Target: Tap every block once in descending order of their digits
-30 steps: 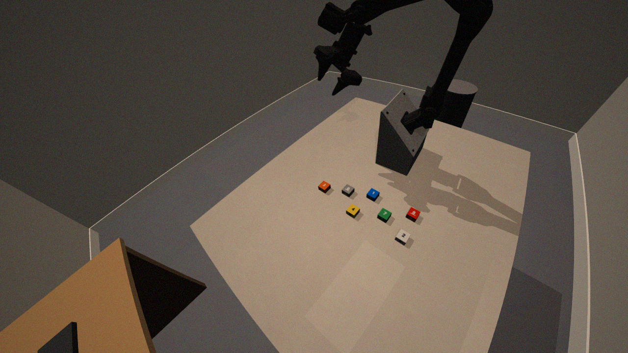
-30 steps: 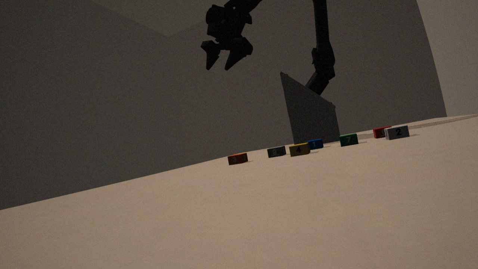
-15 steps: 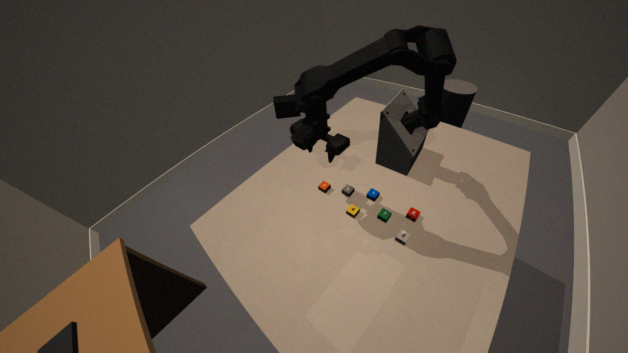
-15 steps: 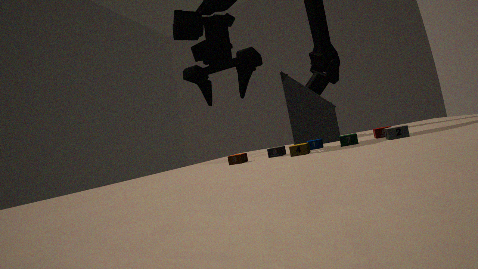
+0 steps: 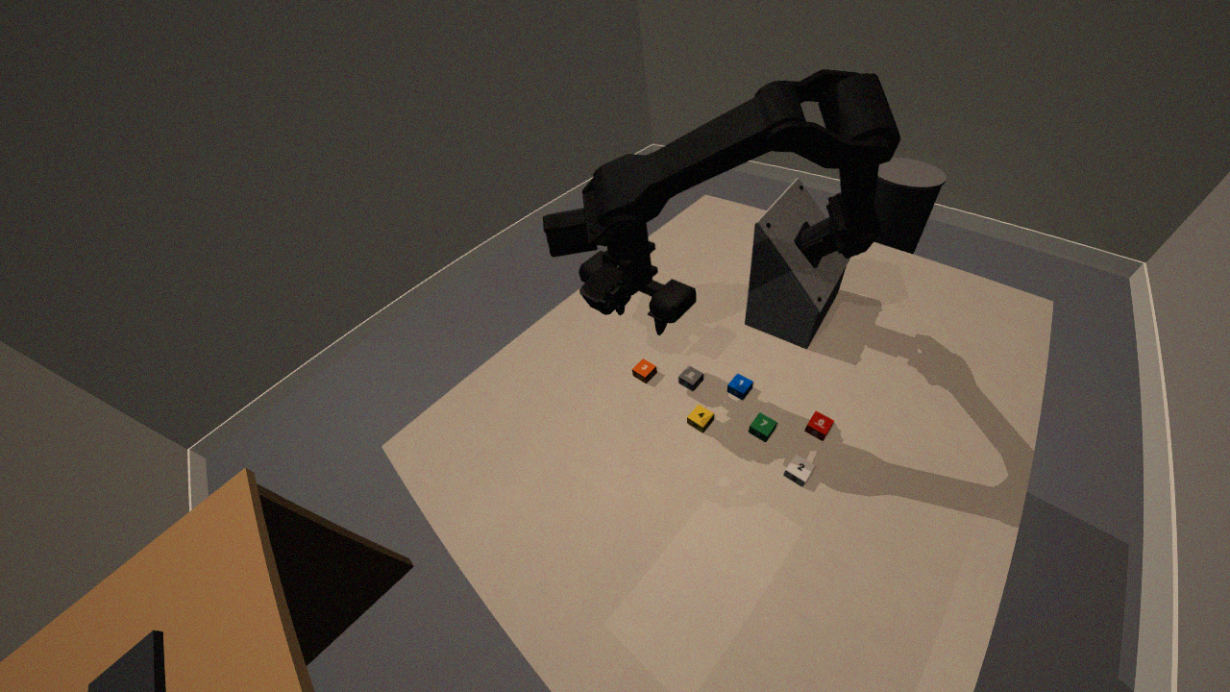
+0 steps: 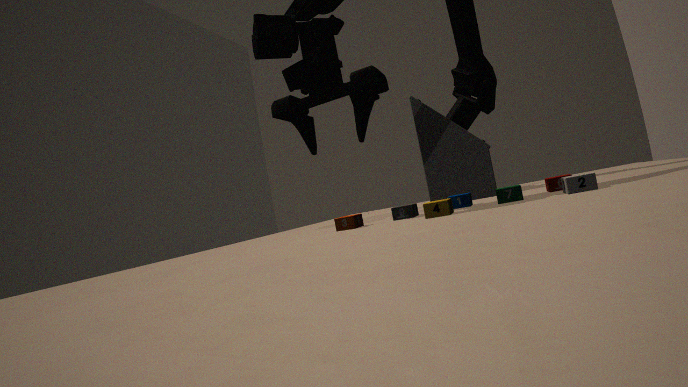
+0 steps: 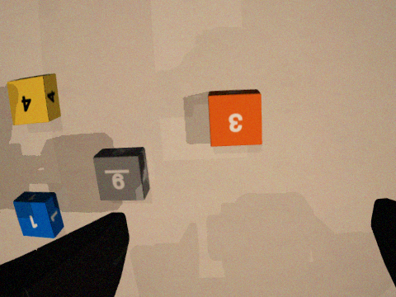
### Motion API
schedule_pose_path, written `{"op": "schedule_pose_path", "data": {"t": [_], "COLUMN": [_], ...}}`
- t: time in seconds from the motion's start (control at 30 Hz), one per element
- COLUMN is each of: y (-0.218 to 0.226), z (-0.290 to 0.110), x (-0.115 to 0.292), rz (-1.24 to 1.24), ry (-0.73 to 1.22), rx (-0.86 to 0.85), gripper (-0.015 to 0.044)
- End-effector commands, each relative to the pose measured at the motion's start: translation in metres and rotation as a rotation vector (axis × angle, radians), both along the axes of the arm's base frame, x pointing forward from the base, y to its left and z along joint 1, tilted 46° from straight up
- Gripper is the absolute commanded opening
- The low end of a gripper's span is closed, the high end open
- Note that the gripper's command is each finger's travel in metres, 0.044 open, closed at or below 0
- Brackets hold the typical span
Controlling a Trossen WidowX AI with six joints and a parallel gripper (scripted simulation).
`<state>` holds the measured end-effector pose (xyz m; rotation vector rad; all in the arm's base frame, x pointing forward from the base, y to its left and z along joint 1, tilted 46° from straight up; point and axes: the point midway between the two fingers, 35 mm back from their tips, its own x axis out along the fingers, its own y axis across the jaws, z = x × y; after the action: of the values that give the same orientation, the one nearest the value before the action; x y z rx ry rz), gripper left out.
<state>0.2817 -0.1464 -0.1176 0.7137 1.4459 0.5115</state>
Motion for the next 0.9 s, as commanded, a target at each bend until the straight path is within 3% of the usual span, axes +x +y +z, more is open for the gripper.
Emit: {"op": "schedule_pose_path", "data": {"t": [0.0,0.17,0.4,0.87], "y": [0.001,0.005,0.055,0.056], "z": [0.0,0.006,0.051,0.052], "x": [0.0,-0.001,-0.025,-0.026], "rz": [-0.005,-0.005,-0.005,-0.005], "ry": [0.003,0.004,0.006,0.006], "rx": [0.005,0.005,0.009,0.009], "gripper": [0.04,0.04,0.04,0.04]}}
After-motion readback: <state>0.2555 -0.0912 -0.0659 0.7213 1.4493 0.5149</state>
